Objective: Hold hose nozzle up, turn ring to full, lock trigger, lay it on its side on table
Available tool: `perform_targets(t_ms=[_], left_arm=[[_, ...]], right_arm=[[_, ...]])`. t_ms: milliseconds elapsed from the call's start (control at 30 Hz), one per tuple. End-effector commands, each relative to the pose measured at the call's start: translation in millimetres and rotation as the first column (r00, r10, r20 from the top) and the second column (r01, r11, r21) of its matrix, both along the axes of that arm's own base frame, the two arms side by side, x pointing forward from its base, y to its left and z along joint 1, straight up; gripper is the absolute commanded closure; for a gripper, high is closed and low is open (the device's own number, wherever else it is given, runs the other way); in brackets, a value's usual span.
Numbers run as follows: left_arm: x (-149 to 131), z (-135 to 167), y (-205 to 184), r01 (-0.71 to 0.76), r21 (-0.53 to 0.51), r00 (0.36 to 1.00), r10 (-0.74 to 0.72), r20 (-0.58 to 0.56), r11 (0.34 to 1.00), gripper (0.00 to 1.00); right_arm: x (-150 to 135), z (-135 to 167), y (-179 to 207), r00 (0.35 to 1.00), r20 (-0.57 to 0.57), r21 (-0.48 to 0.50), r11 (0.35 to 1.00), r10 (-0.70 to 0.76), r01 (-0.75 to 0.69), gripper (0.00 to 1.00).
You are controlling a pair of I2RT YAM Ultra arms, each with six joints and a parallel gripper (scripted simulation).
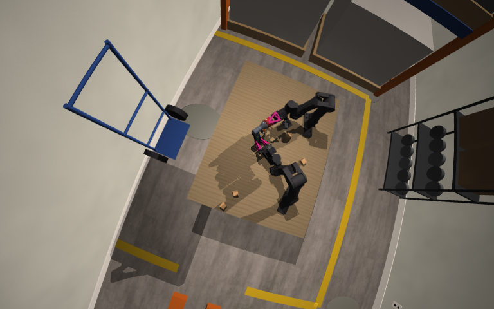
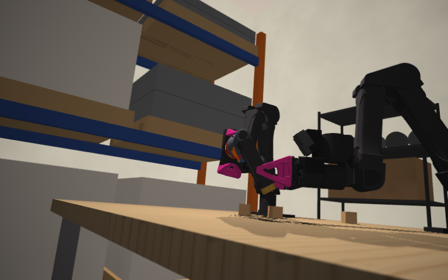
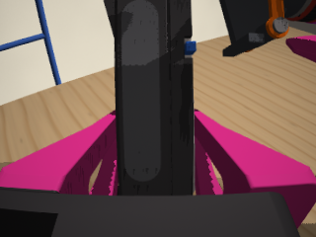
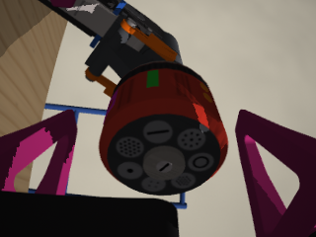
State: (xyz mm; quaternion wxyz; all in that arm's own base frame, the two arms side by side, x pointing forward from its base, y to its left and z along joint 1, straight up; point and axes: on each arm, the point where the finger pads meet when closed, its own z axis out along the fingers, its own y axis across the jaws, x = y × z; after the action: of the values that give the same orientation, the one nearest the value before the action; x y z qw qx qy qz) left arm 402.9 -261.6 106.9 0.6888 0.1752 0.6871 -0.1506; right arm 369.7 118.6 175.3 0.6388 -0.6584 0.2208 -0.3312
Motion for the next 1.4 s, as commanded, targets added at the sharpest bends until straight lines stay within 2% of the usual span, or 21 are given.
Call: perform_targets(t_ms=[0, 67, 100, 600, 633, 767, 867, 900, 1367], left_arm=[[5.8, 43.3, -10.4, 0.016, -0.103, 0.993, -0.004, 0.116, 0.995, 0.65], [5.8, 43.4, -10.4, 0.016, -0.103, 0.993, -0.004, 0.116, 0.995, 0.65], [5.8, 43.4, -10.4, 0.016, -0.103, 0.993, -0.004, 0.116, 0.995, 0.65], [5.9, 43.4, -10.2, 0.015, -0.104, 0.993, -0.002, 0.116, 0.994, 0.65], [5.9, 43.4, -10.2, 0.015, -0.104, 0.993, -0.002, 0.116, 0.994, 0.65], [5.9, 43.4, -10.2, 0.015, -0.104, 0.993, -0.002, 0.116, 0.994, 0.65], [5.9, 43.4, -10.2, 0.015, -0.104, 0.993, -0.002, 0.116, 0.994, 0.65], [5.9, 43.4, -10.2, 0.015, -0.104, 0.993, -0.002, 0.116, 0.994, 0.65], [5.8, 43.4, -10.4, 0.015, -0.104, 0.993, -0.003, 0.116, 0.994, 0.65]], right_arm=[[7.2, 32.6, 0.7, 0.995, 0.098, 0.007, 1.0, -0.003, 0.002, 0.08], [6.9, 33.2, 0.0, 0.995, 0.101, 0.007, 1.0, -0.005, 0.004, 0.08], [7.5, 33.9, -0.5, 0.995, 0.101, 0.007, 1.0, -0.006, 0.005, 1.0], [8.4, 37.6, -0.5, 0.994, 0.112, 0.007, 1.0, -0.006, 0.005, 1.0], [8.4, 36.9, -0.6, 0.966, 0.259, -0.146, 0.989, -0.001, 0.04, 1.0], [9.4, 33.5, -0.6, 0.939, 0.344, -0.251, 0.965, 0.015, 0.076, 1.0], [9.5, 31.2, 1.4, 0.957, 0.289, -0.19, 0.981, 0.007, 0.05, 1.0], [8.3, 37.9, -0.4, 0.961, 0.277, -0.16, 0.986, 0.0, 0.047, 0.13], [8.3, 37.9, -0.4, 0.962, 0.275, -0.158, 0.986, -0.001, 0.046, 0.13]])
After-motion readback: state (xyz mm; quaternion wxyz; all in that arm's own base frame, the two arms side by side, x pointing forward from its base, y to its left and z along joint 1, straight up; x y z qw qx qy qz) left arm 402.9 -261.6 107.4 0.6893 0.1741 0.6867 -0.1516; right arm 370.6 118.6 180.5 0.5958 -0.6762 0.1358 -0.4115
